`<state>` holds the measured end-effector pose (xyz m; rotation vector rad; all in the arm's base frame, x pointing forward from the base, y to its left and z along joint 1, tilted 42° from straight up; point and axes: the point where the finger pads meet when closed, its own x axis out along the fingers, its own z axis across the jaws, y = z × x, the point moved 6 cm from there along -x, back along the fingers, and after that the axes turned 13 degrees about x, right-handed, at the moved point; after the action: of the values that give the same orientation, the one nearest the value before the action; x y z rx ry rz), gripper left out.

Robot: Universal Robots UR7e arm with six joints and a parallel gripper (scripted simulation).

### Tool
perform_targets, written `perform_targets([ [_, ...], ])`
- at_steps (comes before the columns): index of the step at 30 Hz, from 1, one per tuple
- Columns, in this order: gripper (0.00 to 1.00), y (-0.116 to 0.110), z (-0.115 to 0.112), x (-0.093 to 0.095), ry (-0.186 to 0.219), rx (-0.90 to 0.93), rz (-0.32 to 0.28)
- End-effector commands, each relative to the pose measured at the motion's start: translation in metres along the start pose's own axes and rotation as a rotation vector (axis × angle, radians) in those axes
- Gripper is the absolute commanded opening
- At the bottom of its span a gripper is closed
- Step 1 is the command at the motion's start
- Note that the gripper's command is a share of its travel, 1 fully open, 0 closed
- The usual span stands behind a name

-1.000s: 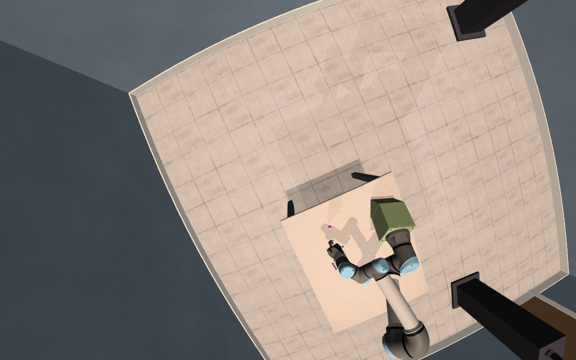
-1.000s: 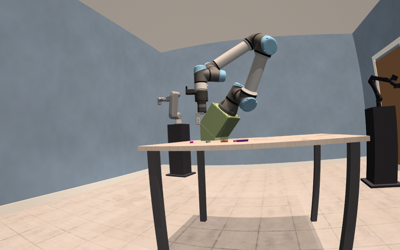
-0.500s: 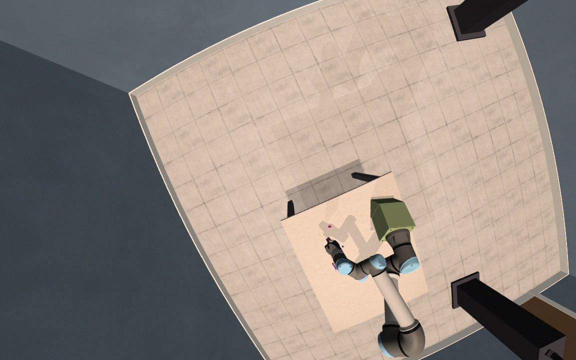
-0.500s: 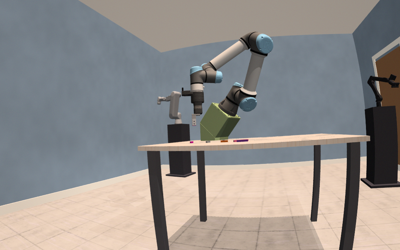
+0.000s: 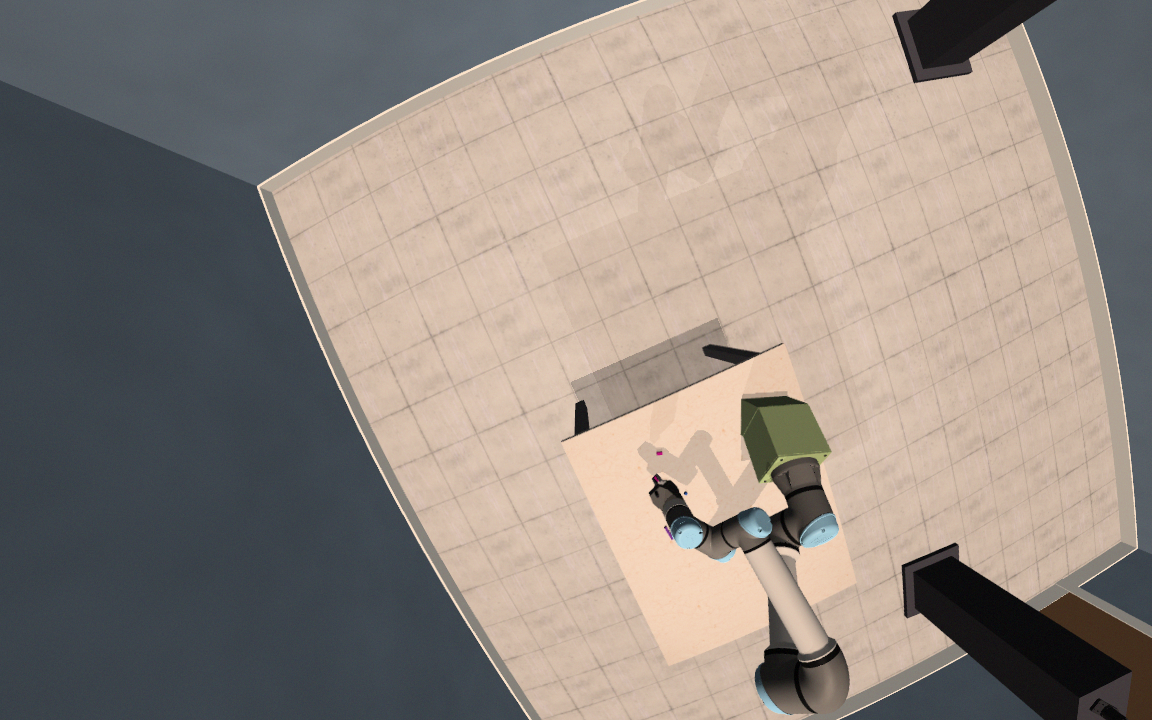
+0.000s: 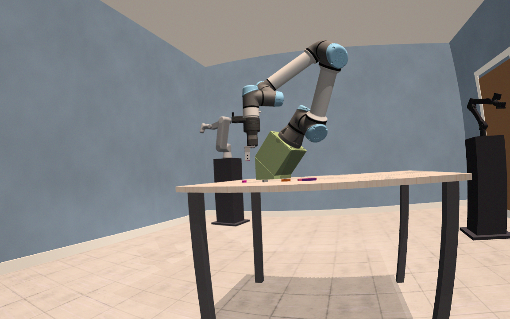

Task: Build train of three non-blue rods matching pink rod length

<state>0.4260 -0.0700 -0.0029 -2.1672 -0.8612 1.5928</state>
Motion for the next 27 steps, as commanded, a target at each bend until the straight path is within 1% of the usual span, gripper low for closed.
perform_targets([
  [1,0.24,0.0,0.0,0.007,0.0,0.0,0.0],
  [3,0.24,0.0,0.0,0.013,0.0,0.0,0.0],
  [5,0.24,0.0,0.0,0.013,0.0,0.0,0.0],
  [6,0.24,0.0,0.0,0.016,0.0,0.0,0.0],
  [16,0.24,0.0,0.0,0.06,0.0,0.0,0.0],
  [20,0.24,0.0,0.0,0.074,0.0,0.0,0.0],
  [22,0.24,0.0,0.0,0.074,0.0,0.0,0.0],
  [27,0.24,0.0,0.0,0.083,0.0,0.0,0.0],
])
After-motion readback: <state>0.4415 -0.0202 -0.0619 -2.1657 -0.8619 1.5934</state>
